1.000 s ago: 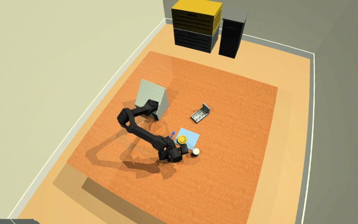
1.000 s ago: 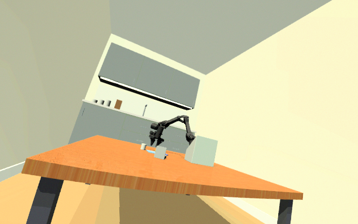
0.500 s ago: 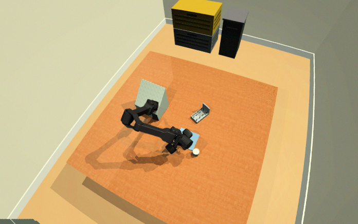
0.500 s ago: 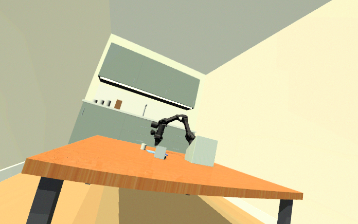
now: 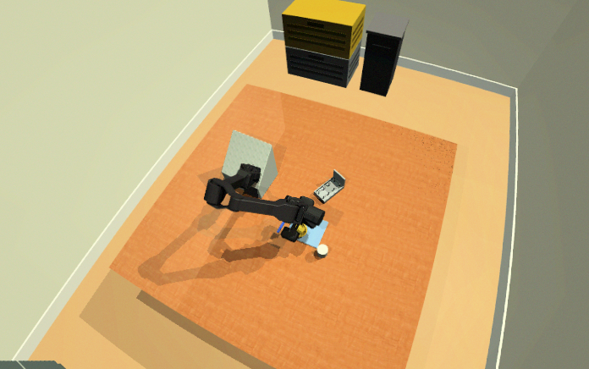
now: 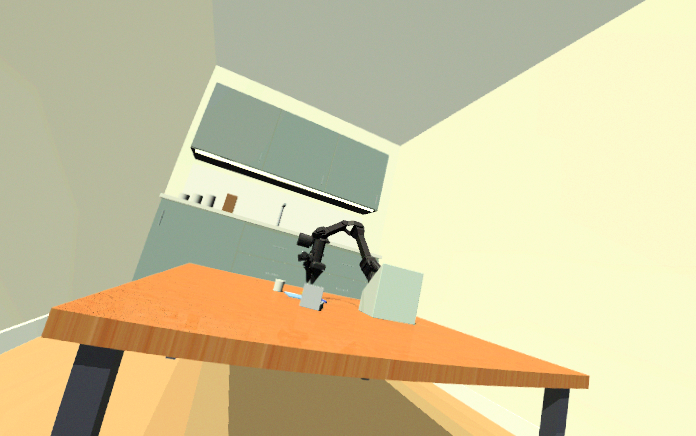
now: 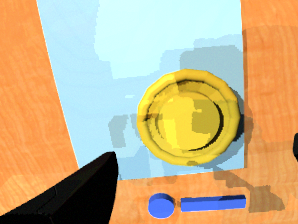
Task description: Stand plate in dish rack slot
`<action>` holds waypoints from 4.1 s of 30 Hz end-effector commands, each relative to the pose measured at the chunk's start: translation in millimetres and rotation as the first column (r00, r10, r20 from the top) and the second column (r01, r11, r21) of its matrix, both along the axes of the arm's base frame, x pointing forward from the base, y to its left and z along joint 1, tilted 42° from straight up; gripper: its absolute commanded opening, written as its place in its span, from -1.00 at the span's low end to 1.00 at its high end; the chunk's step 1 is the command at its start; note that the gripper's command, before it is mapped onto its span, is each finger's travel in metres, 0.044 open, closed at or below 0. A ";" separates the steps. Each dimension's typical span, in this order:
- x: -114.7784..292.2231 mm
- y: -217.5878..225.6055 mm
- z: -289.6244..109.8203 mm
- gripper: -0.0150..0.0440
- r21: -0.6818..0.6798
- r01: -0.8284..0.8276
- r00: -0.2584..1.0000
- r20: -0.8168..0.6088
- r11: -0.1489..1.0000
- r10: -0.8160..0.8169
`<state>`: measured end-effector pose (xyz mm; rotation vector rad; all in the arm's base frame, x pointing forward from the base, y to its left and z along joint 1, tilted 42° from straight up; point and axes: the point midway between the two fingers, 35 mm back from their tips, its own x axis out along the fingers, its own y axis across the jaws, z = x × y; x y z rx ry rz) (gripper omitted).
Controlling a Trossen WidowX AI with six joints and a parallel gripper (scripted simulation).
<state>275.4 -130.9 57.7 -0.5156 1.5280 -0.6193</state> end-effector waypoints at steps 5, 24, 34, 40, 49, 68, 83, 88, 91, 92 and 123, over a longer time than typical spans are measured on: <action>-2.6 0.1 -3.8 0.86 -0.004 -0.016 1.000 -0.027 1.000 0.016; -3.3 -20.4 -27.3 0.86 -0.003 -0.016 1.000 -0.027 1.000 0.016; -5.4 -31.1 -39.3 0.86 -0.005 -0.016 1.000 -0.027 1.000 0.016; -7.3 -37.2 -46.2 0.86 -0.006 -0.016 1.000 -0.027 1.000 0.015; -7.5 -37.9 -47.0 0.77 -0.006 -0.016 1.000 -0.028 1.000 0.015; -0.2 -24.9 -34.8 -0.01 0.001 -0.017 1.000 -0.025 1.000 0.017; 15.1 35.6 24.7 -0.49 0.016 -0.017 1.000 -0.024 1.000 0.017; 17.8 53.6 42.7 -0.49 0.014 -0.017 1.000 -0.024 1.000 0.017; 18.1 64.1 53.9 -0.49 0.010 -0.017 1.000 -0.025 1.000 0.017; 18.1 67.5 57.7 -0.49 0.009 -0.016 1.000 -0.026 1.000 0.017; 5.8 194.9 -23.9 -0.49 0.026 0.321 0.910 0.269 0.947 -0.316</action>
